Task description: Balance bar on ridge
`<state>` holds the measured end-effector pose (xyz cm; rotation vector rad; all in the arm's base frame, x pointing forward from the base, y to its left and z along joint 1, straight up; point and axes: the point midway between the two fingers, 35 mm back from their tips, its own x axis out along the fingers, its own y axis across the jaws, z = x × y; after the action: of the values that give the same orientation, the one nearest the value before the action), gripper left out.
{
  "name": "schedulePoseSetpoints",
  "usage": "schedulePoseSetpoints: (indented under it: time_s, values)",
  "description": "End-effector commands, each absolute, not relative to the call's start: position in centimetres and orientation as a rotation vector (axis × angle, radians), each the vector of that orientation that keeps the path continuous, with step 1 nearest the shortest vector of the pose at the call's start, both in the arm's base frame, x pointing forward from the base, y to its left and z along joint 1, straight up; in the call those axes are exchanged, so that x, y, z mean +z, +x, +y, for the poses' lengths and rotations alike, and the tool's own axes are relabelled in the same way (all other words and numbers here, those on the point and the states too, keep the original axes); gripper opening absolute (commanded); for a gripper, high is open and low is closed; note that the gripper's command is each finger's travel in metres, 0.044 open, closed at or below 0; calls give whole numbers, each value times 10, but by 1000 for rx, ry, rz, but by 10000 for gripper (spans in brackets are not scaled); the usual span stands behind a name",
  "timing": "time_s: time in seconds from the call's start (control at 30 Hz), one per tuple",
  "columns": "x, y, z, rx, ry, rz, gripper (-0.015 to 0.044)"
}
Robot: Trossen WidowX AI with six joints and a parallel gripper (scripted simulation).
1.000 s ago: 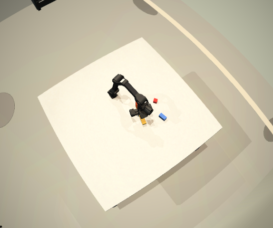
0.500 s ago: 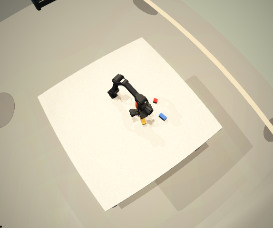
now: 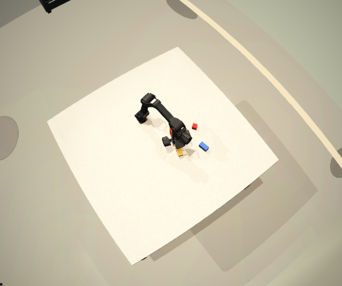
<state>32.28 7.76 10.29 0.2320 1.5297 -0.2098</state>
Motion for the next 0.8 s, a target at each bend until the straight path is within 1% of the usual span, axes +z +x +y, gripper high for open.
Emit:
schedulePoseSetpoints:
  time_s: [0.0,0.1,0.37,0.77]
  values:
    - [103,323,78,-210,231,1530,440]
    - [119,325,78,-210,231,1530,440]
    - [201,320,77,-210,232,1530,440]
    - [203,320,77,-210,232,1530,440]
